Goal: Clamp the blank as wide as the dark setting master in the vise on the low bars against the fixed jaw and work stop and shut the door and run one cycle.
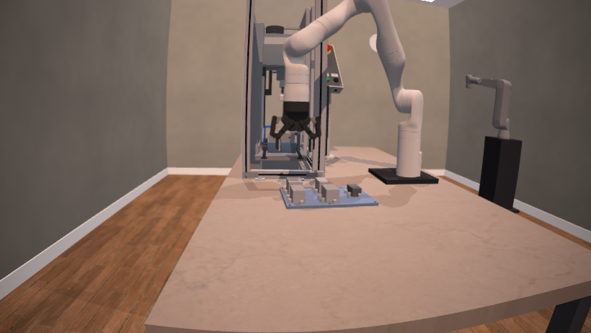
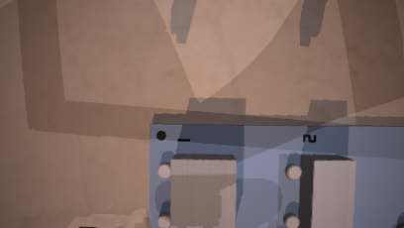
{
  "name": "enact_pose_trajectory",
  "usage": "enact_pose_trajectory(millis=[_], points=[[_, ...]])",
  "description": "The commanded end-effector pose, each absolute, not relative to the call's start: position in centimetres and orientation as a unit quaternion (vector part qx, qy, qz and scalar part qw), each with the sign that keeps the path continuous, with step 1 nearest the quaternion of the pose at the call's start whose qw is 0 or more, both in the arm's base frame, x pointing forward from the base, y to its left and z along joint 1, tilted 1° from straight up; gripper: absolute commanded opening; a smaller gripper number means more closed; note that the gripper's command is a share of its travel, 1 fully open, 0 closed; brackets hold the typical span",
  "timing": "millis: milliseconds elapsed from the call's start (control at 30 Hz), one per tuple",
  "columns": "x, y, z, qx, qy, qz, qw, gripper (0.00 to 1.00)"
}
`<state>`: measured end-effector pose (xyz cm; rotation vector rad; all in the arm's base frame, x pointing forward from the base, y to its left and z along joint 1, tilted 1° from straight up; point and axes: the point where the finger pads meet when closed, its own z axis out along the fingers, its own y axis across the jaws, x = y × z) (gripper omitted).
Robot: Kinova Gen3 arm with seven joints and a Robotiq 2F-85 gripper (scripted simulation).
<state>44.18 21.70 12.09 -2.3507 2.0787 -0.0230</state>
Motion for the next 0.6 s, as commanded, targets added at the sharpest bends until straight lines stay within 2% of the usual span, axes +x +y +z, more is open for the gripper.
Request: enact_pose_trajectory(millis=[0, 300, 567], points=[[44.2, 21.7, 12.2, -0.749, 0.662, -0.008, 0.003, 1.0], [44.3, 21.7, 9.2, -0.749, 0.662, -0.008, 0.003, 1.0], [44.3, 21.7, 9.2, -0.749, 0.662, -0.008, 0.003, 1.0]])
